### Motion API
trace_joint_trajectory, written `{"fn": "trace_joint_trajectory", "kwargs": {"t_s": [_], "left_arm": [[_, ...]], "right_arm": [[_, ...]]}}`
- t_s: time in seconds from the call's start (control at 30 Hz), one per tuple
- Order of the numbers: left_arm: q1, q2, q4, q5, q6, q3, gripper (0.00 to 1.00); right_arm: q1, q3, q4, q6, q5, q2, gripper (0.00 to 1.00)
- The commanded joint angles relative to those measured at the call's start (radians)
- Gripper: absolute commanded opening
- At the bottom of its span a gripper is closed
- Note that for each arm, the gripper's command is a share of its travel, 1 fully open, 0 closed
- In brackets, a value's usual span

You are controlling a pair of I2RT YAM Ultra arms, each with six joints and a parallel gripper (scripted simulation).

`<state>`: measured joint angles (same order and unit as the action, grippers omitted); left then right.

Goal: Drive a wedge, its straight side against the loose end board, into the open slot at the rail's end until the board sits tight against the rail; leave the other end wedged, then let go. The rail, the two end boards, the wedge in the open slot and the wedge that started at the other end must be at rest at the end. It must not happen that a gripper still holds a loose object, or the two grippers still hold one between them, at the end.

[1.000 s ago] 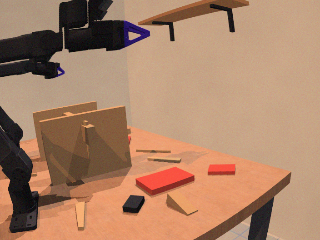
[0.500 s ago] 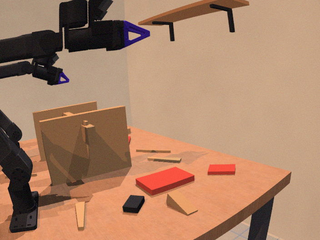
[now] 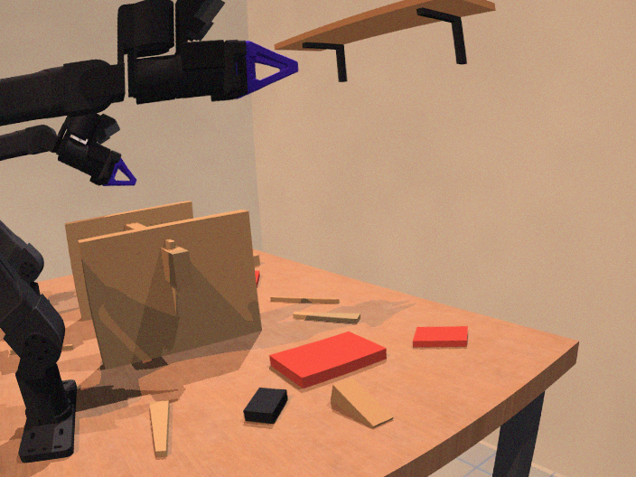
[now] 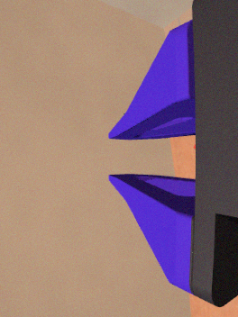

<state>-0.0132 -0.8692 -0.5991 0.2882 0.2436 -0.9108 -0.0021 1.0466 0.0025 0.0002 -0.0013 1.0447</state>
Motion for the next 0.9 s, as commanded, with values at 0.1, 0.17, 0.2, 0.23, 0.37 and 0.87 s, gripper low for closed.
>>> {"fn": "trace_joint_trajectory", "kwargs": {"t_s": [0.1, 0.17, 0.2, 0.23, 0.37, 0.87], "left_arm": [[-0.142, 0.055, -0.127, 0.063, 0.050, 0.036, 0.00], [-0.194, 0.066, -0.161, 0.082, 0.065, 0.045, 0.00], [-0.220, 0.071, -0.176, 0.091, 0.071, 0.048, 0.00], [-0.244, 0.077, -0.187, 0.101, 0.079, 0.046, 0.00], [-0.312, 0.087, -0.210, 0.122, 0.102, 0.061, 0.00], [-0.308, 0.103, -0.164, 0.113, 0.091, 0.084, 0.00]], "right_arm": [[0.007, 0.010, 0.020, 0.006, 0.005, 0.008, 0.20], [0.007, 0.010, 0.020, 0.006, 0.005, 0.008, 0.20], [0.007, 0.010, 0.020, 0.006, 0.005, 0.008, 0.20], [0.007, 0.010, 0.020, 0.006, 0.005, 0.008, 0.20], [0.007, 0.010, 0.020, 0.006, 0.005, 0.008, 0.20], [0.007, 0.010, 0.020, 0.006, 0.005, 0.008, 0.20]]}}
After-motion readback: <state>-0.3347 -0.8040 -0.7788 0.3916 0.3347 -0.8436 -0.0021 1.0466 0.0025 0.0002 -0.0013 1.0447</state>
